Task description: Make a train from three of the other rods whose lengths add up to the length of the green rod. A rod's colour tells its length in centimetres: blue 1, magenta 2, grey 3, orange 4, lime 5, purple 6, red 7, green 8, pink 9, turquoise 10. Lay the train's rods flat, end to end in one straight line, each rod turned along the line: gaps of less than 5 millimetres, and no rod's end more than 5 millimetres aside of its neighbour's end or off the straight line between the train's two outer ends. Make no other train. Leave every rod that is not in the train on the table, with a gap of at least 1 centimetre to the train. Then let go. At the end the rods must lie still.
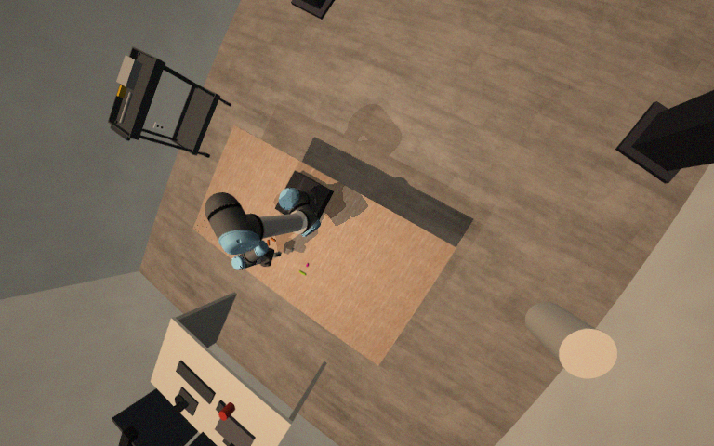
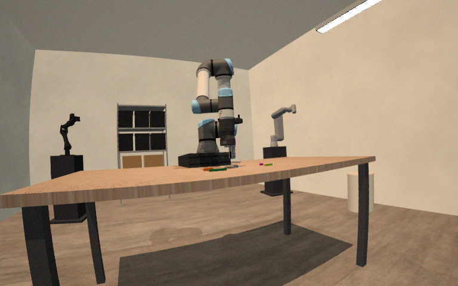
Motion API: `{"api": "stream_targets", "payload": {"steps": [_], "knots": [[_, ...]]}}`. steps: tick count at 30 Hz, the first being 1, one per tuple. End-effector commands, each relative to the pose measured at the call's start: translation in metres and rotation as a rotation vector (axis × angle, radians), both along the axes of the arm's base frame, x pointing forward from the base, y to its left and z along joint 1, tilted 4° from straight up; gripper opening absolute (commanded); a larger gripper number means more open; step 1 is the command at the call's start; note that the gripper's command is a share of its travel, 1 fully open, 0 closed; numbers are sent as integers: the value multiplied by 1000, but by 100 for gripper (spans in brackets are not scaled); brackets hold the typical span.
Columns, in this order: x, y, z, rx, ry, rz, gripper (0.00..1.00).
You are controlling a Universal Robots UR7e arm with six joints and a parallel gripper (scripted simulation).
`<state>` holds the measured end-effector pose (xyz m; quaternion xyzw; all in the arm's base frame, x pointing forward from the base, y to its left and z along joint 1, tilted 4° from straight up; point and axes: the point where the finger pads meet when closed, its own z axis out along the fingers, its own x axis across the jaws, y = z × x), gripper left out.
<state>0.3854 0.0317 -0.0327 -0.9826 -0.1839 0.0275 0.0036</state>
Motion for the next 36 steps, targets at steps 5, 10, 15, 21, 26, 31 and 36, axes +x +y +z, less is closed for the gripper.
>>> {"api": "stream_targets", "payload": {"steps": [5,10,15,21,26,31,36], "knots": [[2,1,50,2,6,1,24],[3,1,54,2,6,1,24],[3,1,54,2,6,1,24],[1,1,53,3,9,0,24],[0,4,53,3,11,-8,24],[-4,13,53,0,12,-61,24],[-11,31,54,-6,12,-170,24]]}}
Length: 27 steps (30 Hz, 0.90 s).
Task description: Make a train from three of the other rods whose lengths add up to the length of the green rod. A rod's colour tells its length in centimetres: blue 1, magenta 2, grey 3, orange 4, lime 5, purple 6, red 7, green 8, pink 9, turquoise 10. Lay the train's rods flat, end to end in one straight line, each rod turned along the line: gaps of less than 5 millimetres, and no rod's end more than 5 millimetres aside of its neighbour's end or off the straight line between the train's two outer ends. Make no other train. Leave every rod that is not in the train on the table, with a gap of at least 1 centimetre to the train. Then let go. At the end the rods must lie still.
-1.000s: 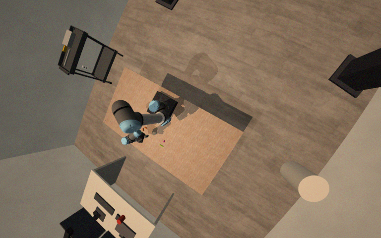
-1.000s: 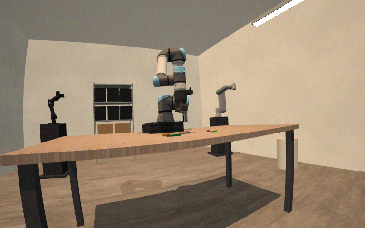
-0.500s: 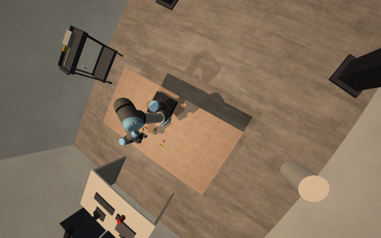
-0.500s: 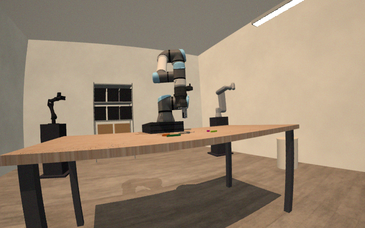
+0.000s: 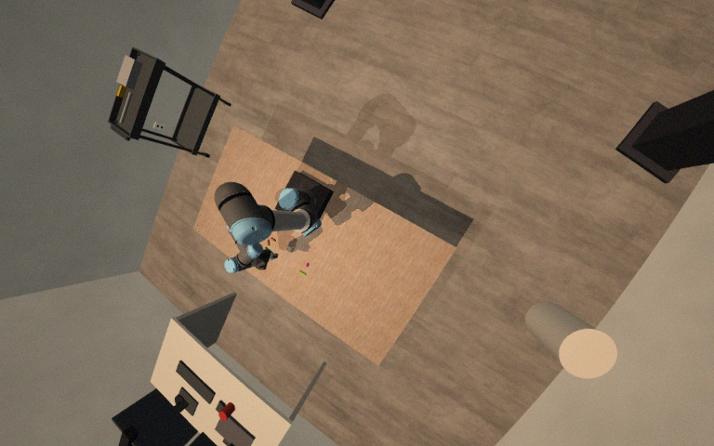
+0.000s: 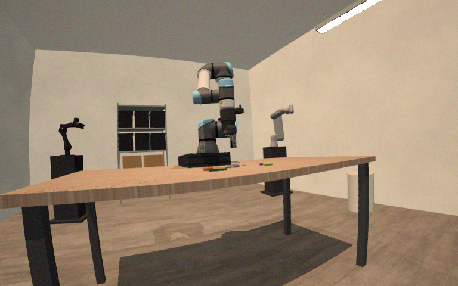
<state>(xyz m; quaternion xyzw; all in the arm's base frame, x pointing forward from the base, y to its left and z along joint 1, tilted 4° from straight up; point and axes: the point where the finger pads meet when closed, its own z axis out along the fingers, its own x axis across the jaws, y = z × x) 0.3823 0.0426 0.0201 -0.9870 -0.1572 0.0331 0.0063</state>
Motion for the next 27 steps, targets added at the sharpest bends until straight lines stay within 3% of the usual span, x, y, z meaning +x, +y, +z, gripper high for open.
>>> {"api": "stream_targets", "payload": {"steps": [1,27], "knots": [[-10,25,2,-10,0,-143,24],[-49,92,4,-45,1,-631,24]]}}
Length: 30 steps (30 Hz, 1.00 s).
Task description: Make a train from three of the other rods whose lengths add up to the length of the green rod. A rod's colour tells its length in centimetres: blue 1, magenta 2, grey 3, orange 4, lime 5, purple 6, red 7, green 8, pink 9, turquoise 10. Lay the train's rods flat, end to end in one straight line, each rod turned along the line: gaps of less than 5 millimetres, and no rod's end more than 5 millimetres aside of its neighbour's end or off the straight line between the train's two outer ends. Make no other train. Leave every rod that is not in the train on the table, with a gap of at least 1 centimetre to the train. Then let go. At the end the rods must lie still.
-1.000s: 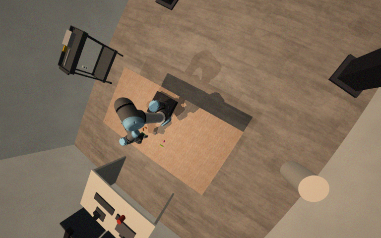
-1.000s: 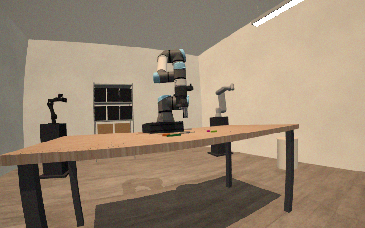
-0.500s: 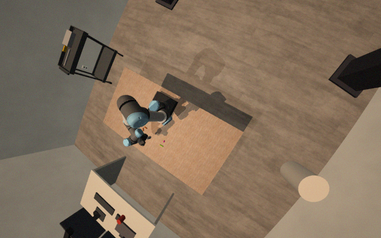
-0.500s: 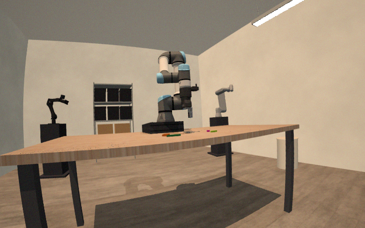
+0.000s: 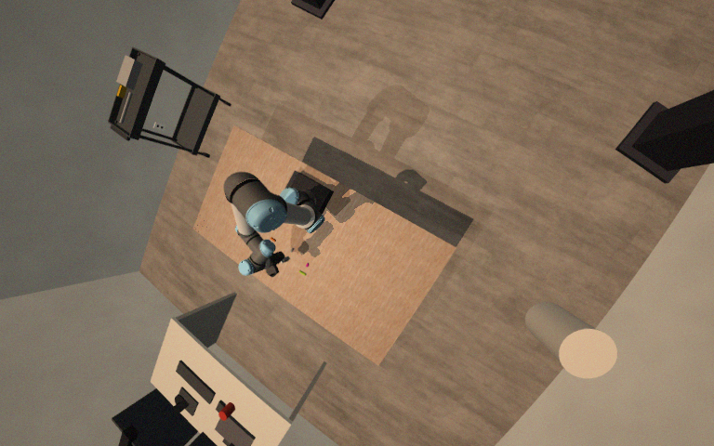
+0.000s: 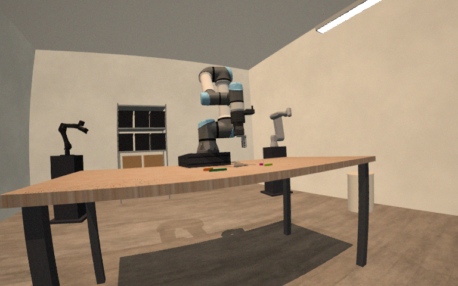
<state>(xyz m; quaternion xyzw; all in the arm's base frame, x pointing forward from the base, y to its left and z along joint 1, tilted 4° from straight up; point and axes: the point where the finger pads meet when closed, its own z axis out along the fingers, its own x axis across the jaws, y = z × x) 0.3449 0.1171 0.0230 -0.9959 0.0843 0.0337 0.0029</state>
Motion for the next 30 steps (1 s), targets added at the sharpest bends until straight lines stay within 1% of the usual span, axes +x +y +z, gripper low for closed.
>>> {"api": "stream_targets", "payload": {"steps": [1,8,24,30], "knots": [[-13,19,1,-23,2,-166,24],[-20,27,1,-27,3,-232,24],[-17,27,2,-27,-1,-237,24],[-19,27,-2,-27,4,-237,24]]}}
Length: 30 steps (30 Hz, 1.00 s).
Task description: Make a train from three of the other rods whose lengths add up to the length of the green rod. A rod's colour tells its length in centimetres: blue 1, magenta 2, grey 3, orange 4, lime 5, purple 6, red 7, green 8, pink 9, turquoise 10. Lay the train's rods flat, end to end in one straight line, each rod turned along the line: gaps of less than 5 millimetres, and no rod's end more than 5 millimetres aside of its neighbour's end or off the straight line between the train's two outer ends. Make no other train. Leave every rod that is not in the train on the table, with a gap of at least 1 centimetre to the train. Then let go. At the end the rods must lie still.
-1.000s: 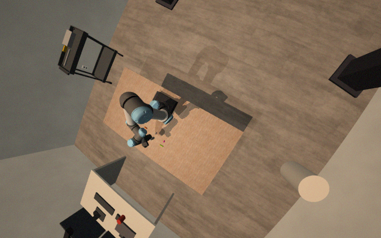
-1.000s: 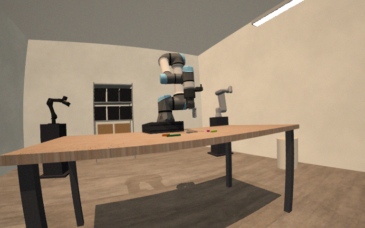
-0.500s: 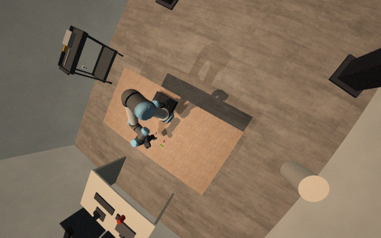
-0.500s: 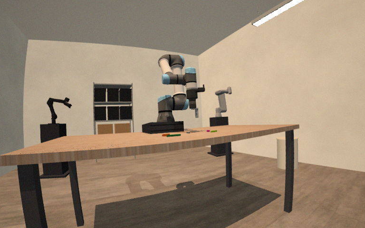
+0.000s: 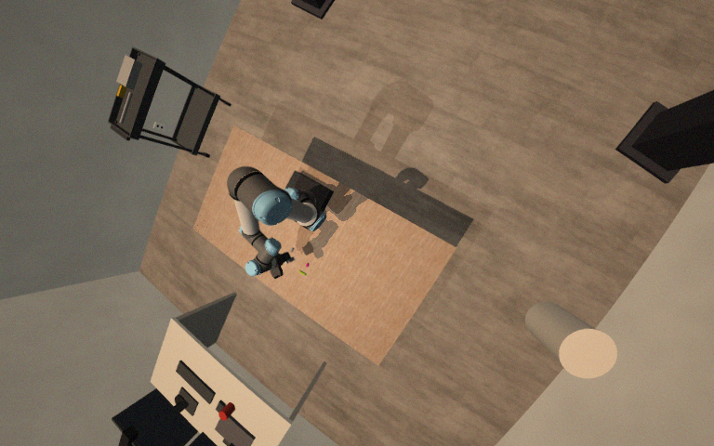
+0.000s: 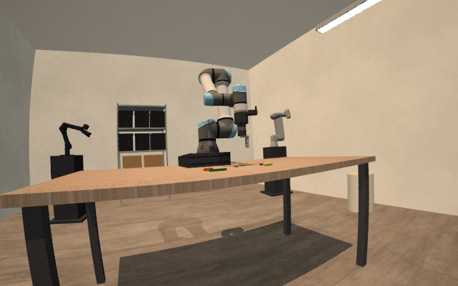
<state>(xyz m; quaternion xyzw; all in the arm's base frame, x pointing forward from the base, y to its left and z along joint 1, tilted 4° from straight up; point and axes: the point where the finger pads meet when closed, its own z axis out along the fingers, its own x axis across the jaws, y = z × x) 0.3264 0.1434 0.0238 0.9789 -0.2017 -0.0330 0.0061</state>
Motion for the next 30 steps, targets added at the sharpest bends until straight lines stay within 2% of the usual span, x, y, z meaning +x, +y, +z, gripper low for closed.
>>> {"api": "stream_targets", "payload": {"steps": [1,6,14,16,24,30], "knots": [[-2,0,-5,-1,3,0,24],[-3,1,-18,-1,3,0,24],[-5,1,-51,-1,3,0,24],[-5,1,-51,-1,3,0,24],[-7,1,-79,-1,3,0,24],[-8,1,-88,-1,3,0,24]]}}
